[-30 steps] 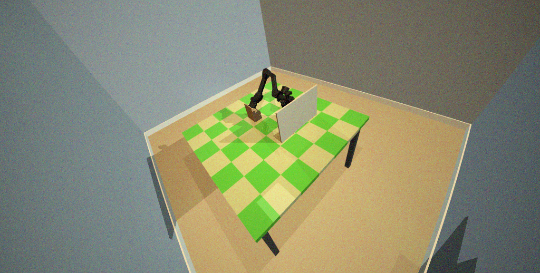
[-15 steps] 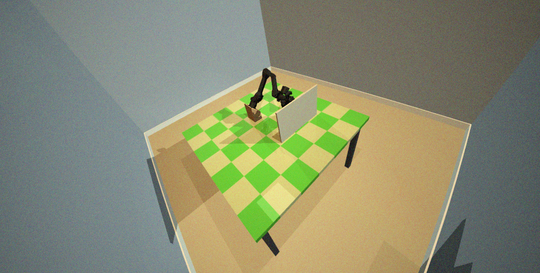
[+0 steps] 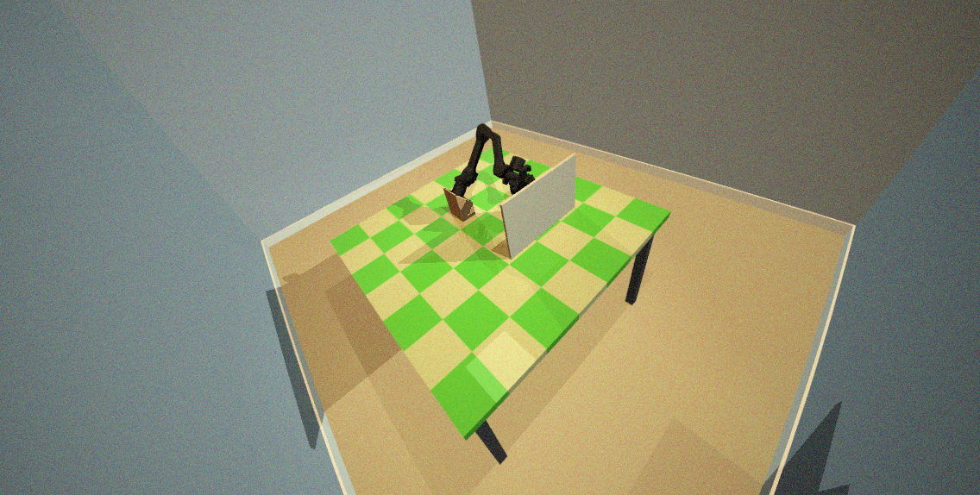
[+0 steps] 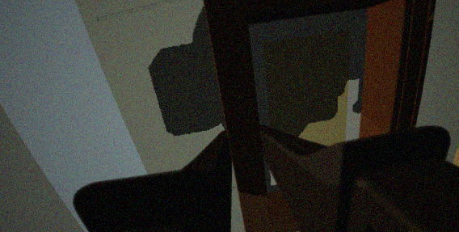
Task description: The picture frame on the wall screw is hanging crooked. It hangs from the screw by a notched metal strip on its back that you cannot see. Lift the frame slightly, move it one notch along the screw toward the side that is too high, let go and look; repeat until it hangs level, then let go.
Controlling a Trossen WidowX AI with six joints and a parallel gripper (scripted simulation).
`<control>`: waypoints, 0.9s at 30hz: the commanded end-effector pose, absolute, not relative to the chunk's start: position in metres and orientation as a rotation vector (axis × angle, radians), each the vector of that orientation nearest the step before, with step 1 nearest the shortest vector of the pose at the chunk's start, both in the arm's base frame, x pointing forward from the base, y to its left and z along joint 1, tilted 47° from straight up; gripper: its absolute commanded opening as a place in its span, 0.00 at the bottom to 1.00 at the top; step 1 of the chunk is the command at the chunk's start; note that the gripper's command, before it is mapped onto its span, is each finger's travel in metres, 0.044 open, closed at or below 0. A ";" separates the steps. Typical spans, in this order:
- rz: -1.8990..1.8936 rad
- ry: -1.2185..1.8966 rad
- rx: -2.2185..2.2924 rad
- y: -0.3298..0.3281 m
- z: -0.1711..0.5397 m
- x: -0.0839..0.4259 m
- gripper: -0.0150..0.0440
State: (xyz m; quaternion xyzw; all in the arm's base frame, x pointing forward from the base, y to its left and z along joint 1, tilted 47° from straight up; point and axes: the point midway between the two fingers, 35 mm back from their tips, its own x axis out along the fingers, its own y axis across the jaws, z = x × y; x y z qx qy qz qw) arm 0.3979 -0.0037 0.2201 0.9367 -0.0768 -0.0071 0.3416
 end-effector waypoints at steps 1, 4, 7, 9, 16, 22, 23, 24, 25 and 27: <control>-0.020 -0.200 2.408 -0.003 0.220 0.398 0.25; -0.022 -0.199 2.393 -0.003 0.220 0.398 0.25; -0.023 -0.199 2.382 -0.003 0.220 0.398 0.25; -0.024 -0.198 2.372 -0.003 0.220 0.398 0.25; -0.025 -0.198 2.383 -0.003 0.220 0.398 0.52; -0.025 -0.198 2.383 -0.003 0.220 0.398 0.69; -0.025 -0.198 2.383 -0.003 0.220 0.398 0.69; -0.025 -0.198 2.385 -0.002 0.220 0.396 0.69; -0.024 -0.199 2.392 -0.001 0.221 0.391 0.69; -0.021 -0.204 2.419 0.004 0.223 0.372 0.69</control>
